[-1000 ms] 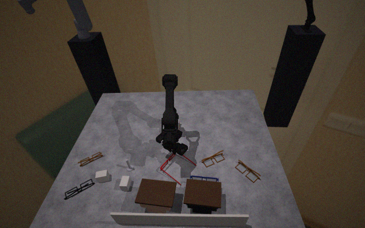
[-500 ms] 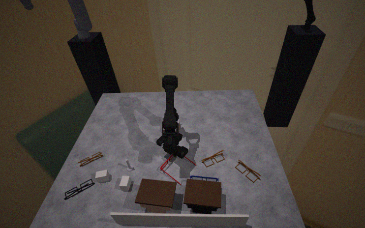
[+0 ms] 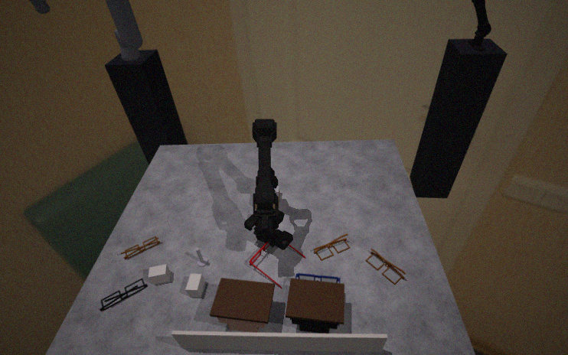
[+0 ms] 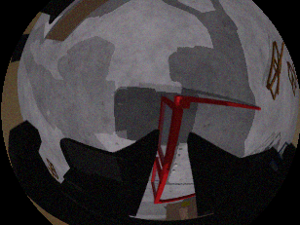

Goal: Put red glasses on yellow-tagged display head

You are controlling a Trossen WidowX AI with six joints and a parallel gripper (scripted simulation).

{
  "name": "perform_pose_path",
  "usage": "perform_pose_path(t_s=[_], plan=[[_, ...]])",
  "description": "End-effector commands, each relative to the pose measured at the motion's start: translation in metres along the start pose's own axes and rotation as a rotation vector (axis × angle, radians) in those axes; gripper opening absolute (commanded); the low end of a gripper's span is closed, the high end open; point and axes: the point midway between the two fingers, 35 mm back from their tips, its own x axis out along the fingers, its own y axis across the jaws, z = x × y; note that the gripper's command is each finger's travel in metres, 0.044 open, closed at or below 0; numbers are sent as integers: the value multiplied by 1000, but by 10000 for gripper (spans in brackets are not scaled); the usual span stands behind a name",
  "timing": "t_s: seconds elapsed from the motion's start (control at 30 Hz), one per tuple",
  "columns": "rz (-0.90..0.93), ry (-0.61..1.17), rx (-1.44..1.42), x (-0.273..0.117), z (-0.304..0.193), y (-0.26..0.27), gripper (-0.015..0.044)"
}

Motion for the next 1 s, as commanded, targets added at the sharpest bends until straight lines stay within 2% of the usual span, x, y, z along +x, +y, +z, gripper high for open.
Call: perform_pose_path(t_s=[0.0, 0.6, 0.77, 0.97], plan=[[-1, 1, 0, -1, 0, 0, 120], [-1, 1, 0, -1, 0, 0, 0], [-1, 1, 0, -6, -1, -1, 0], [0, 0, 2, -36, -3, -3, 0]])
